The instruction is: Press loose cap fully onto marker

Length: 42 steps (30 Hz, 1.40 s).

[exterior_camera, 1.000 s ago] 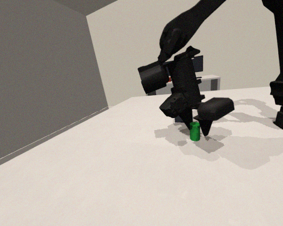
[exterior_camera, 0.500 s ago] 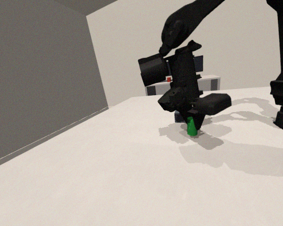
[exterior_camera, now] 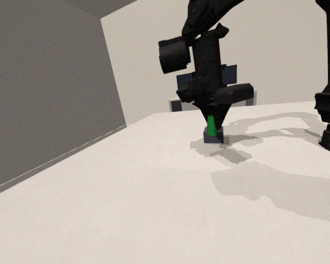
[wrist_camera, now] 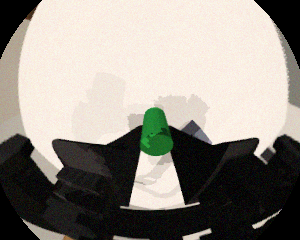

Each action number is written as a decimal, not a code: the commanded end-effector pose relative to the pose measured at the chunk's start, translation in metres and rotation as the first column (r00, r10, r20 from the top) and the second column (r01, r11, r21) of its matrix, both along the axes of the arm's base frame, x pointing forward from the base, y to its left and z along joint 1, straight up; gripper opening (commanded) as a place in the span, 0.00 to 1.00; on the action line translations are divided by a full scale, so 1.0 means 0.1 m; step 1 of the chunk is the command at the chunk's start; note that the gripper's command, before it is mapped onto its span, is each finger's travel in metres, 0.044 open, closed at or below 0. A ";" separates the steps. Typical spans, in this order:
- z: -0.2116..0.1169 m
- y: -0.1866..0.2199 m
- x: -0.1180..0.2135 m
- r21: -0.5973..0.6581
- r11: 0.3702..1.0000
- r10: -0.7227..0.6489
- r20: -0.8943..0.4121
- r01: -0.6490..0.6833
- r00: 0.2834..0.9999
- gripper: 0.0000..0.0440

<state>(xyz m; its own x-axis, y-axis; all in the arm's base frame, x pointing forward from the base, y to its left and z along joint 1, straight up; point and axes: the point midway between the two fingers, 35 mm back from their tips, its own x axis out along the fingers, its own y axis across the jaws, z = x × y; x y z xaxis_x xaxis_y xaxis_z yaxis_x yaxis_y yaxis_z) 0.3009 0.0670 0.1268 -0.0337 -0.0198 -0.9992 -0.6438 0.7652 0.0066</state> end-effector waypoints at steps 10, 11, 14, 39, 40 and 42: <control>0.30 -0.33 0.10 0.011 0.998 -0.069 0.032 0.069 0.997 0.13; 0.31 -0.36 0.11 0.010 0.997 -0.076 0.031 0.076 0.997 0.13; 0.34 -0.47 0.11 0.009 0.995 -0.099 0.028 0.099 0.995 0.12; 0.36 -1.21 0.04 0.013 0.963 -0.269 -0.030 0.270 0.963 0.03; 0.34 -1.21 0.04 0.014 0.962 -0.271 -0.034 0.272 0.962 0.03; 0.31 -1.22 0.04 0.017 0.961 -0.275 -0.041 0.276 0.961 0.02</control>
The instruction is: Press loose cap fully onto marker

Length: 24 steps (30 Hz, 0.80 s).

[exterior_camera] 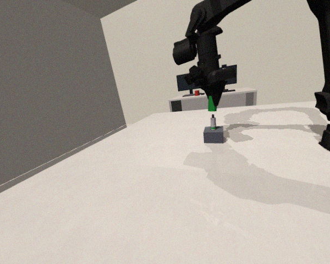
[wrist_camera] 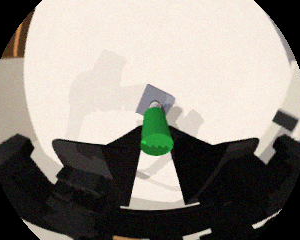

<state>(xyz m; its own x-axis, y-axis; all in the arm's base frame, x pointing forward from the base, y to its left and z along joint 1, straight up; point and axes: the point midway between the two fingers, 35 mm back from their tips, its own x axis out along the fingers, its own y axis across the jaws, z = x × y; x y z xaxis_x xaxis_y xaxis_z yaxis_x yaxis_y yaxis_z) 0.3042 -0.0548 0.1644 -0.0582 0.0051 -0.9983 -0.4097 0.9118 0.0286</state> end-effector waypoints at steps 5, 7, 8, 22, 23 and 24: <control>-0.15 -0.01 0.00 0.020 1.000 -0.011 -0.026 0.012 1.000 0.01; -0.18 -0.01 0.00 0.022 1.000 -0.014 -0.030 0.015 0.999 0.01; -0.20 -0.01 0.00 0.023 1.000 -0.015 -0.032 0.016 0.999 0.01; -0.57 0.00 -0.01 0.051 0.999 0.019 -0.061 -0.016 0.998 0.00; -0.60 0.00 -0.01 0.052 0.998 0.022 -0.062 -0.019 0.998 0.01; -0.61 0.00 -0.01 0.052 0.998 0.026 -0.061 -0.023 0.998 0.01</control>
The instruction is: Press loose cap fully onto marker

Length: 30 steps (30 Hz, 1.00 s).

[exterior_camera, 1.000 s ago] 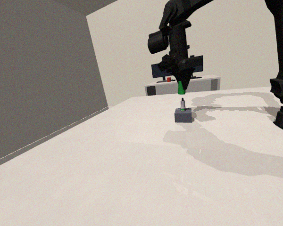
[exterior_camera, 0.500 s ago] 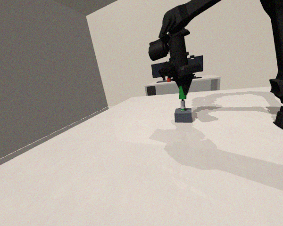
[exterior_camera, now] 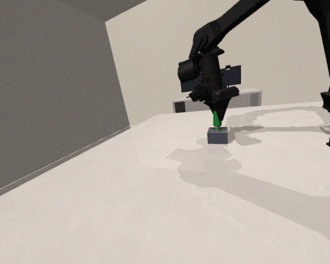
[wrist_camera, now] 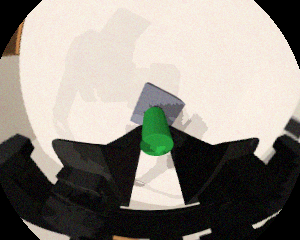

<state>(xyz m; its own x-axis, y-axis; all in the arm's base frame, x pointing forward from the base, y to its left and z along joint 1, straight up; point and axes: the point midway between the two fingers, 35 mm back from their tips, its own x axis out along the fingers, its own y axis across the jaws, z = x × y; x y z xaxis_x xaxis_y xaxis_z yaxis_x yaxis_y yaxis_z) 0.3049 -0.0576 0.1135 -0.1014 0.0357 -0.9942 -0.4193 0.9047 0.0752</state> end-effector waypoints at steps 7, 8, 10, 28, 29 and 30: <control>-0.21 0.01 -0.01 0.016 0.999 0.035 -0.014 -0.035 0.999 0.03; -0.23 0.01 -0.02 0.016 0.999 0.038 -0.015 -0.038 0.999 0.03; -0.27 0.01 -0.04 0.017 0.999 0.044 -0.024 -0.043 0.999 0.09; -0.33 -0.05 -0.09 -0.002 0.996 0.091 -0.032 -0.091 0.995 0.17; -0.33 -0.05 -0.09 -0.003 0.996 0.092 -0.032 -0.092 0.995 0.18; -0.33 -0.05 -0.09 -0.004 0.996 0.093 -0.032 -0.094 0.995 0.18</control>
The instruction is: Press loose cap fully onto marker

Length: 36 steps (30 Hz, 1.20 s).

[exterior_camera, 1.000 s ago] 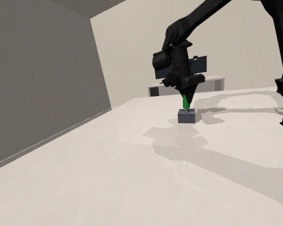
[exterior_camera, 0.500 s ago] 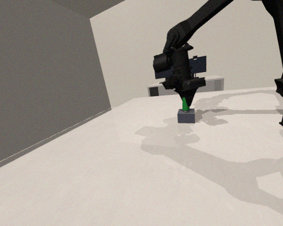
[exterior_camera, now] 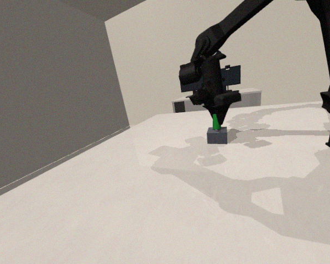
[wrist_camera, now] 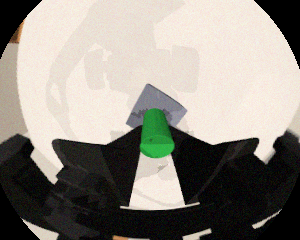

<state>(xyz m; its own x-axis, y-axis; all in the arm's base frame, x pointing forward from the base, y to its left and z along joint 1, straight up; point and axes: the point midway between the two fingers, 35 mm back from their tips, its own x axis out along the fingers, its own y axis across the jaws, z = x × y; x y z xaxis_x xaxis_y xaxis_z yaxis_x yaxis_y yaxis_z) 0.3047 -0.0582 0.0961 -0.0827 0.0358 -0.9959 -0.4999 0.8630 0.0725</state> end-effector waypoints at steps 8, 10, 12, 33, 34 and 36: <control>-0.16 -0.05 -0.09 -0.018 1.000 0.009 -0.052 -0.009 0.999 0.22; -0.16 -0.05 -0.09 -0.019 1.000 0.010 -0.052 -0.011 0.999 0.22; -0.16 -0.05 -0.09 -0.019 1.000 0.011 -0.052 -0.012 0.999 0.23; -0.16 -0.06 -0.12 -0.023 0.999 0.031 -0.051 -0.032 0.998 0.34; -0.15 -0.05 -0.13 -0.019 0.999 0.033 -0.054 -0.034 0.998 0.36; -0.13 -0.04 -0.16 -0.014 0.999 0.035 -0.054 -0.036 0.998 0.45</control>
<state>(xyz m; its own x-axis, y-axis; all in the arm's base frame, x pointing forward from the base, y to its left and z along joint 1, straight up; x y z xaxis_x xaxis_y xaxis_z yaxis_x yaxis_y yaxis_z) 0.2934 -0.0618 0.0834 -0.1248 0.0174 -0.9920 -0.5237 0.8481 0.0808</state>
